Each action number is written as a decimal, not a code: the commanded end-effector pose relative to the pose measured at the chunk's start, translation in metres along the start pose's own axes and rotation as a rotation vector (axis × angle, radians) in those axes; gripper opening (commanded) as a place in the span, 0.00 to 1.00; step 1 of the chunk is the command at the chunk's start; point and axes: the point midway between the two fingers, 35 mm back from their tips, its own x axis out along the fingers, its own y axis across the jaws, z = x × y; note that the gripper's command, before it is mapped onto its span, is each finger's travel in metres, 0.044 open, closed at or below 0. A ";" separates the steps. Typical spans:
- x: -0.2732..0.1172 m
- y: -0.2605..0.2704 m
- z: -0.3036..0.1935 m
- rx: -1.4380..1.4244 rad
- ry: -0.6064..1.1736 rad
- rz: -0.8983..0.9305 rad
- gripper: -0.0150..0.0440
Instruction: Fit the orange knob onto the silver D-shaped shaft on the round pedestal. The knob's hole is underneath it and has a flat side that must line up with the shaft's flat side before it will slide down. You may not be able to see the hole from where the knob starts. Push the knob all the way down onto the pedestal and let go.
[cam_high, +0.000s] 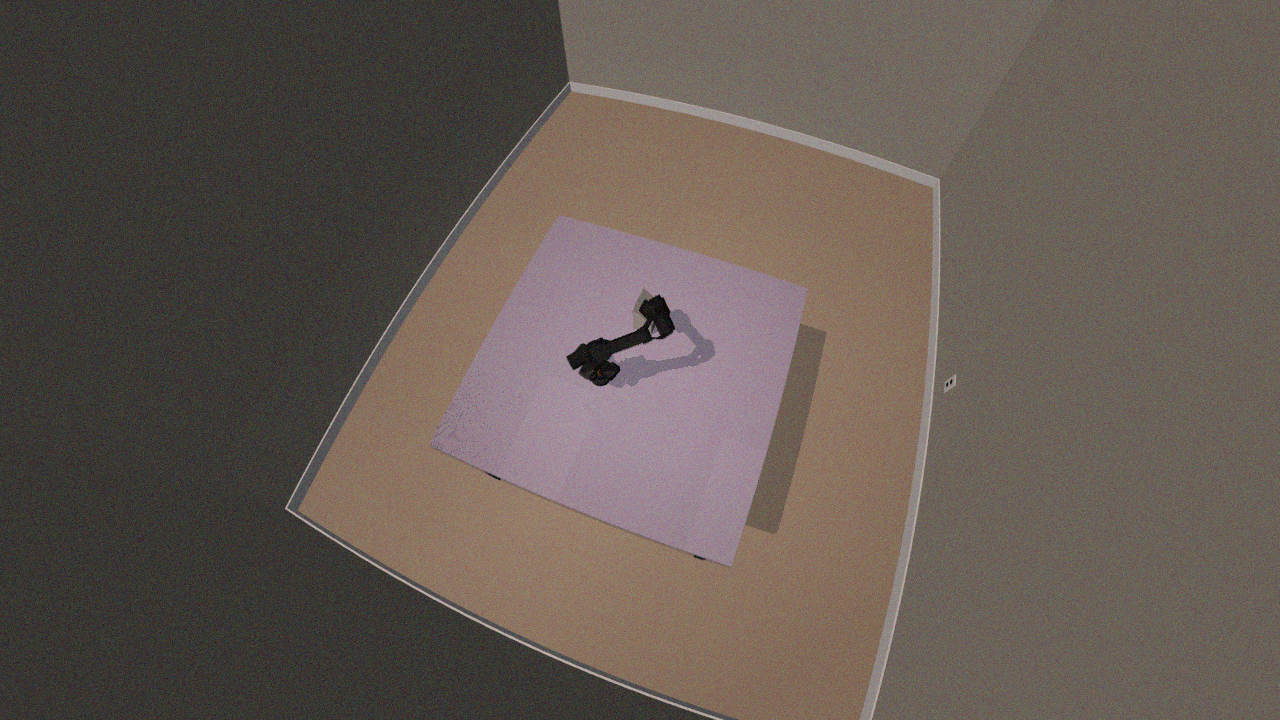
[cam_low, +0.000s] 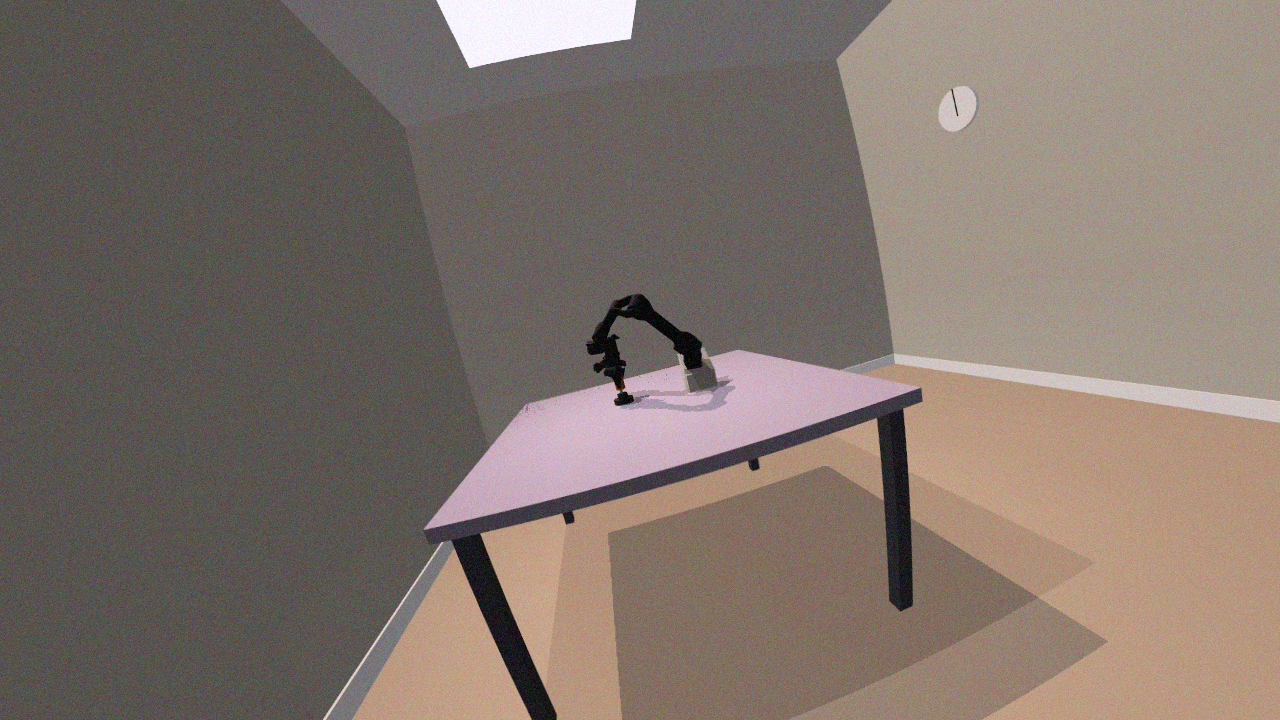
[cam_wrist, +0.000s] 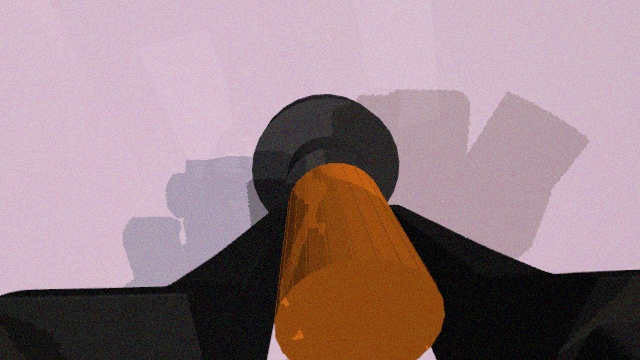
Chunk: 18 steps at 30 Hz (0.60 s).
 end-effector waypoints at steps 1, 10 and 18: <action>-0.004 0.001 0.000 -0.003 -0.001 0.002 0.25; -0.002 0.001 0.000 -0.212 -0.002 0.002 0.25; 0.000 0.001 0.000 -0.212 -0.002 0.002 0.25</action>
